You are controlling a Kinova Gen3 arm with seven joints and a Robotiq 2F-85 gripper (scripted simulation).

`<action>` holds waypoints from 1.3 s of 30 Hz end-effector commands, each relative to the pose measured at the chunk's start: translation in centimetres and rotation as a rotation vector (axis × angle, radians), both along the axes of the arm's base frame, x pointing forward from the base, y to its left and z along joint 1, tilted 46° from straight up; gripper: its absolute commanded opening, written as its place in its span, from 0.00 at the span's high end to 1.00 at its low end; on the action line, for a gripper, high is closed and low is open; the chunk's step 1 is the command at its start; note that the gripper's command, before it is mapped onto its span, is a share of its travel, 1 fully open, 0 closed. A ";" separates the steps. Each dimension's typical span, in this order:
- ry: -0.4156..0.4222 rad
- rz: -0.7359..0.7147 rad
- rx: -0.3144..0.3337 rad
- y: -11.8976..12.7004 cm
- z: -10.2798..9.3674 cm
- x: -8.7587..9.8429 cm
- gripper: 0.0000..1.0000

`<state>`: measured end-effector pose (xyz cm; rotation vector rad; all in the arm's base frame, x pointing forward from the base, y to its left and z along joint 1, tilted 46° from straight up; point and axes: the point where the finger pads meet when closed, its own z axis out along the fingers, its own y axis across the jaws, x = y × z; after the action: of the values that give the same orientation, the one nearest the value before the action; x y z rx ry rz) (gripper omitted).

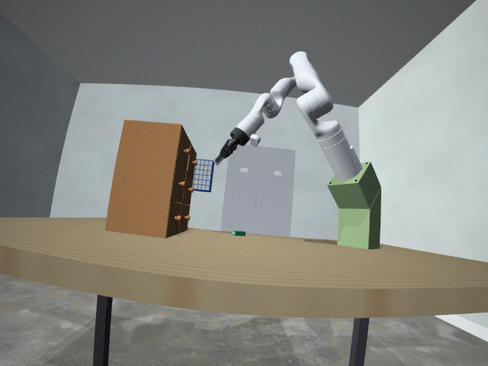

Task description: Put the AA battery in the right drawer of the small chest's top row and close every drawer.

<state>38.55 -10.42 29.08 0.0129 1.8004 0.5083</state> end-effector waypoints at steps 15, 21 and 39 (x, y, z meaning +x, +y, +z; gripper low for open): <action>-0.003 -0.015 -0.007 -1.1 -1.3 -3.5 1.00; -0.003 -0.008 -0.006 -1.0 -1.2 -3.6 1.00; 0.029 0.006 -0.018 -1.2 -1.1 -4.2 1.00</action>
<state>34.51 -11.31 27.90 -0.0048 1.8227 0.5002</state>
